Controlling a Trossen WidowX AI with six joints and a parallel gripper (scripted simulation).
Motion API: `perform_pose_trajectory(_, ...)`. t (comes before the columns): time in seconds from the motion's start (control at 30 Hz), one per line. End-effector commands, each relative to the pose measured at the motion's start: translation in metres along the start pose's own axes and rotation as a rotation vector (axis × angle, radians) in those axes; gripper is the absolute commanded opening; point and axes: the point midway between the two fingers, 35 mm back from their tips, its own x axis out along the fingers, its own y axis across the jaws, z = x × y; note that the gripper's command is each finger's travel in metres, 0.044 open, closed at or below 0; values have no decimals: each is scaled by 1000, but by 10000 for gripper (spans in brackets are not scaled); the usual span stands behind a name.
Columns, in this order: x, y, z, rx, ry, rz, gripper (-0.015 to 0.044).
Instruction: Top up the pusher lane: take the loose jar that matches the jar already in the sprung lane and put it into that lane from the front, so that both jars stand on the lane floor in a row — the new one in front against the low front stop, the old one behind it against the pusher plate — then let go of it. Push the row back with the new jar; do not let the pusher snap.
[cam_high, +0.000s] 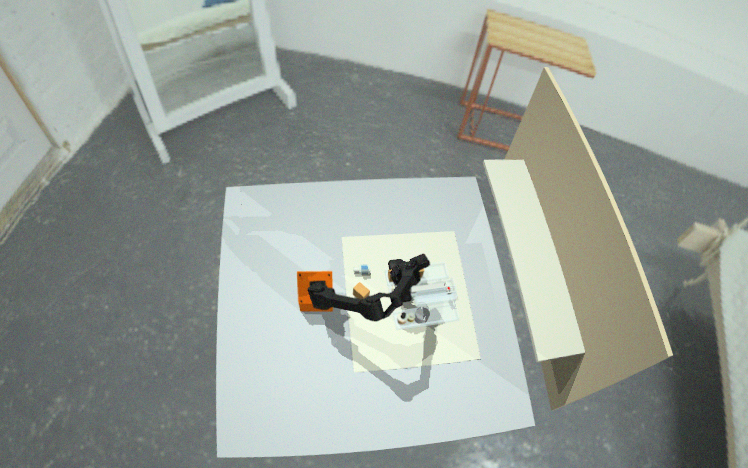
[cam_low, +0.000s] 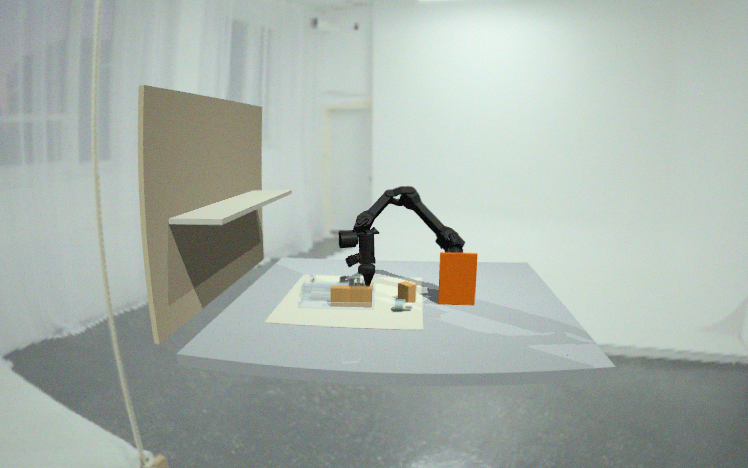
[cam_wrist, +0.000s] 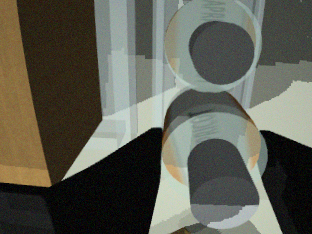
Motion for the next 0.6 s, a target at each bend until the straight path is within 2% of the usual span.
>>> perform_pose_trajectory(0.0, -2, -2, 8, 14, -22, -8, 0)
perform_pose_trajectory(0.57, -2, -2, 9, 14, -22, -8, 0)
